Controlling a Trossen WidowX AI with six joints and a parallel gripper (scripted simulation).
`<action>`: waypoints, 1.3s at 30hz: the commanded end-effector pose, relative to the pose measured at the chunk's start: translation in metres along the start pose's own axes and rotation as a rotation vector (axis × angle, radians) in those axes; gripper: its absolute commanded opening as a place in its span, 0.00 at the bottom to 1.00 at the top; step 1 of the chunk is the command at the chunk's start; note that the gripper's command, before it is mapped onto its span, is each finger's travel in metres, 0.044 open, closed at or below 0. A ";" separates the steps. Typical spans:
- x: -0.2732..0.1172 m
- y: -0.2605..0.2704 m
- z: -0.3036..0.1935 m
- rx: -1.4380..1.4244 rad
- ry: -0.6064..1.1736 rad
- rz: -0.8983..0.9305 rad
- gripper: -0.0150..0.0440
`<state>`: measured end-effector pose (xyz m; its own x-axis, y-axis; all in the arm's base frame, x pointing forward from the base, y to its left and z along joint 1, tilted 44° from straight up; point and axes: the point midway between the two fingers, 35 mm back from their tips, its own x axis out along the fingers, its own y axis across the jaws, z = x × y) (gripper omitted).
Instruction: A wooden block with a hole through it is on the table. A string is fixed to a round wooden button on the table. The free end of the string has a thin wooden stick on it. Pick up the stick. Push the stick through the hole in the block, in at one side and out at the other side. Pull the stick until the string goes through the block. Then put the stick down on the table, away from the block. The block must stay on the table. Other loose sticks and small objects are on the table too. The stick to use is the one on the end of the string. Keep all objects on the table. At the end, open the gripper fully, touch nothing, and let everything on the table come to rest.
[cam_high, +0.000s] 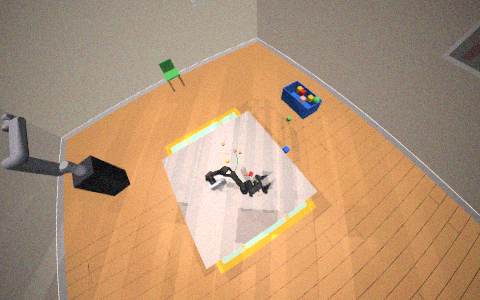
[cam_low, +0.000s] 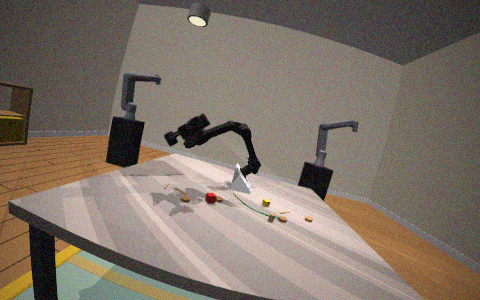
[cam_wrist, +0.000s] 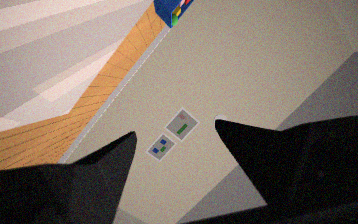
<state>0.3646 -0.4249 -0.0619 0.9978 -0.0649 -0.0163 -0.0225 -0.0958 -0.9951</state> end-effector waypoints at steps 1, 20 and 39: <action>0.000 0.000 0.000 0.000 0.000 0.000 0.98; 0.085 -0.072 0.132 0.236 -0.240 0.328 1.00; 0.053 -0.147 0.304 0.326 -0.552 0.672 1.00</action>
<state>0.4611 -0.1691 0.0374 0.7743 0.4016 -0.4890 -0.5743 0.1213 -0.8096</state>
